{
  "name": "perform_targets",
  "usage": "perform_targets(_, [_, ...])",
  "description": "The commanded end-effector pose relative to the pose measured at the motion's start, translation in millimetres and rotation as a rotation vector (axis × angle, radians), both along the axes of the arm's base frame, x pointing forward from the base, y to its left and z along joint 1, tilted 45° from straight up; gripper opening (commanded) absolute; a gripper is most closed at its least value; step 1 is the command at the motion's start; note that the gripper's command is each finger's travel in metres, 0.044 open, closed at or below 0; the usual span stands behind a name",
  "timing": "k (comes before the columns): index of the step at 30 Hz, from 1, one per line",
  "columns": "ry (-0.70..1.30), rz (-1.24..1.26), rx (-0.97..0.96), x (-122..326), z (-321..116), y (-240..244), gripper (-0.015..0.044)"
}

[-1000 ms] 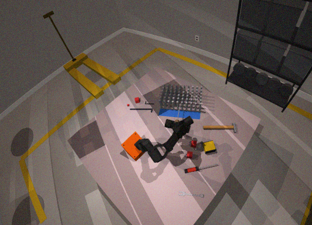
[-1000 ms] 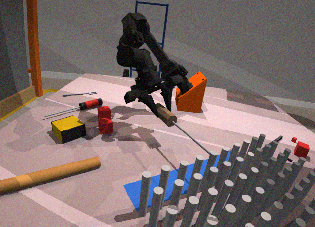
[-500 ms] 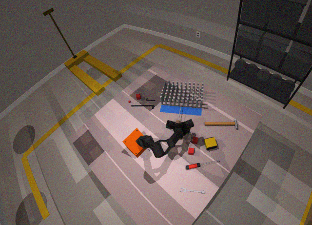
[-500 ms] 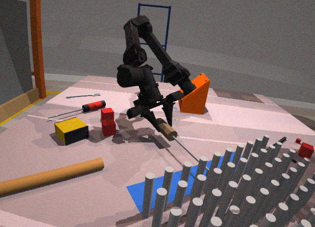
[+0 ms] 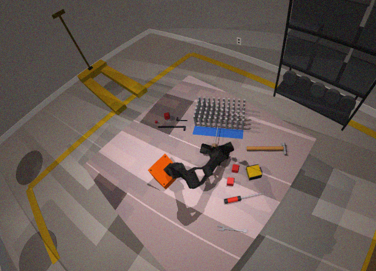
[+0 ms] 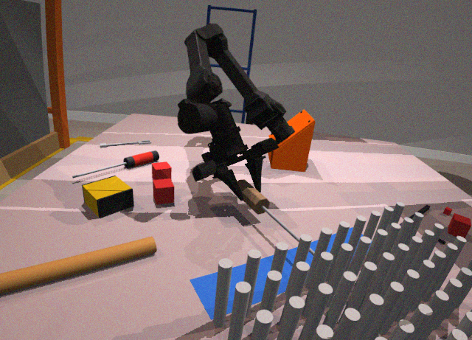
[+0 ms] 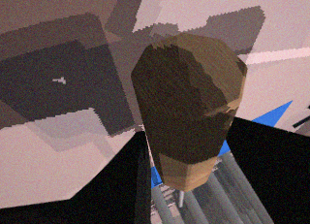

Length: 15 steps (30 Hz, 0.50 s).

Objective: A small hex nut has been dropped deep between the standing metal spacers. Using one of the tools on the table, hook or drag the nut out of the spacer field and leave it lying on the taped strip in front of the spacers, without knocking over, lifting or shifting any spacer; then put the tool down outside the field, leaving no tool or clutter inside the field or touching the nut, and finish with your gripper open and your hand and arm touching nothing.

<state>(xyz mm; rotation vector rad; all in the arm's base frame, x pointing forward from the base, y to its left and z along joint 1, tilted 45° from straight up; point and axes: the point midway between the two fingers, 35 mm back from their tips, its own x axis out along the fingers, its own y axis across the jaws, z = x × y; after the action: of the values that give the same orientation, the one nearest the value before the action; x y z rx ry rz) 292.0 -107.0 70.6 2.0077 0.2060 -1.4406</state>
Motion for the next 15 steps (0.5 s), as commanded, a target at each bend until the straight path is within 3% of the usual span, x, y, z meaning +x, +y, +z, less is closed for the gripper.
perform_targets(1, [-0.007, 0.000, 0.005, 4.6, -0.2, 1.9, 0.0000])
perform_targets(15, [-0.008, -0.002, 0.005, 12.8, -3.2, 4.0, 0.0000])
